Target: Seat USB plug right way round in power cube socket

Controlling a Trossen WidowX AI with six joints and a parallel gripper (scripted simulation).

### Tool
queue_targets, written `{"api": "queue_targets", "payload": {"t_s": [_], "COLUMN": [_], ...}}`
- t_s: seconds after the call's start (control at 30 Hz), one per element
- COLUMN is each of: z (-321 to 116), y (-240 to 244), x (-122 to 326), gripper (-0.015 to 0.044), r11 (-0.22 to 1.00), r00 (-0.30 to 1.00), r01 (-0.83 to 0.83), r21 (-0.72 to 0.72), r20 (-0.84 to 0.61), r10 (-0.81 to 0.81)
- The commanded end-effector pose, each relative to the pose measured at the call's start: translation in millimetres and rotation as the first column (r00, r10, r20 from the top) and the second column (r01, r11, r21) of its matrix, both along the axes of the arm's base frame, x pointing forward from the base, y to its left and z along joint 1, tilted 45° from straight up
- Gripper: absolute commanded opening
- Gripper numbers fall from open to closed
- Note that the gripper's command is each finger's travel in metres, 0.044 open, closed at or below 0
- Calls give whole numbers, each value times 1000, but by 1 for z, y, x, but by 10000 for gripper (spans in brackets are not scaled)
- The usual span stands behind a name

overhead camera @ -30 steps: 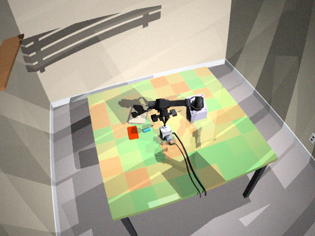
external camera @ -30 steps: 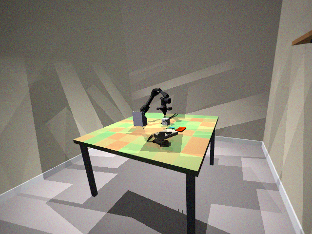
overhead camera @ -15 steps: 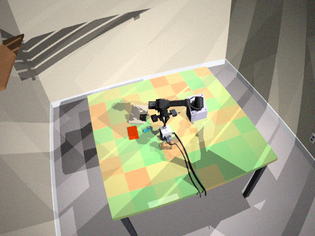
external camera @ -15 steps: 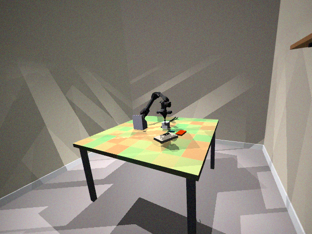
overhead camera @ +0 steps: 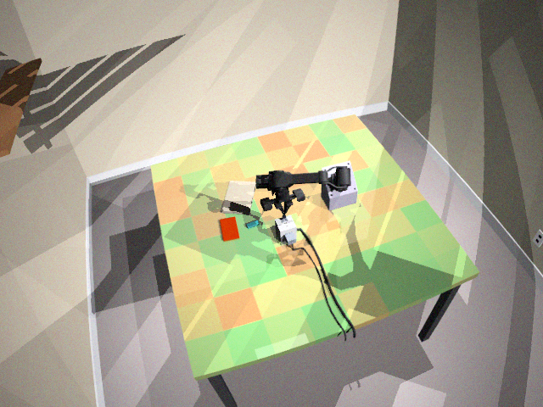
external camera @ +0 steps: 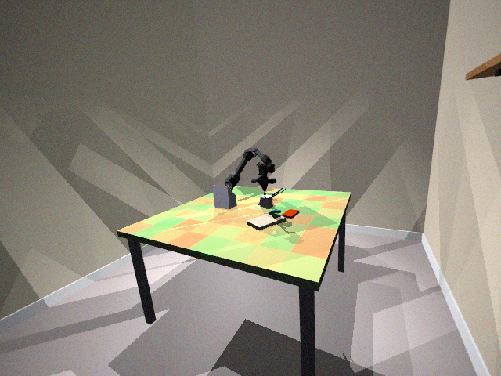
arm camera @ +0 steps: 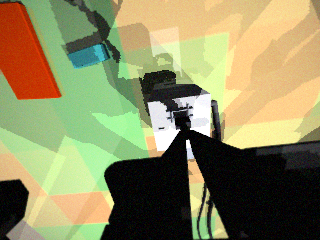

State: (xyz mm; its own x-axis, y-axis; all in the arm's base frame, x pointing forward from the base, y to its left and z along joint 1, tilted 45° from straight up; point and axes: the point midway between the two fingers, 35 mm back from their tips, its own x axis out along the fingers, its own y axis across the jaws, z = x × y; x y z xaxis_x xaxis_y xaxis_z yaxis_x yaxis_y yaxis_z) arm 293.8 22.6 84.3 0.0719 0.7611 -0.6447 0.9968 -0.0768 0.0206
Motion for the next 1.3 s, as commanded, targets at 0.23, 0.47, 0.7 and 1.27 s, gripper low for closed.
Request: {"api": "queue_targets", "payload": {"t_s": [0.23,0.47,0.7,1.27], "z": [-1,-2,-3,-4], "y": [1,2,3,4], "x": [0,0,0,0], "gripper": [0,0,0,0], "r11": [1000,1000,1000,1000], "r00": [1000,1000,1000,1000], "r01": [0,0,0,0], "r21": [4,4,4,4], "r20": [0,0,1,1], "r10": [0,0,0,0]}}
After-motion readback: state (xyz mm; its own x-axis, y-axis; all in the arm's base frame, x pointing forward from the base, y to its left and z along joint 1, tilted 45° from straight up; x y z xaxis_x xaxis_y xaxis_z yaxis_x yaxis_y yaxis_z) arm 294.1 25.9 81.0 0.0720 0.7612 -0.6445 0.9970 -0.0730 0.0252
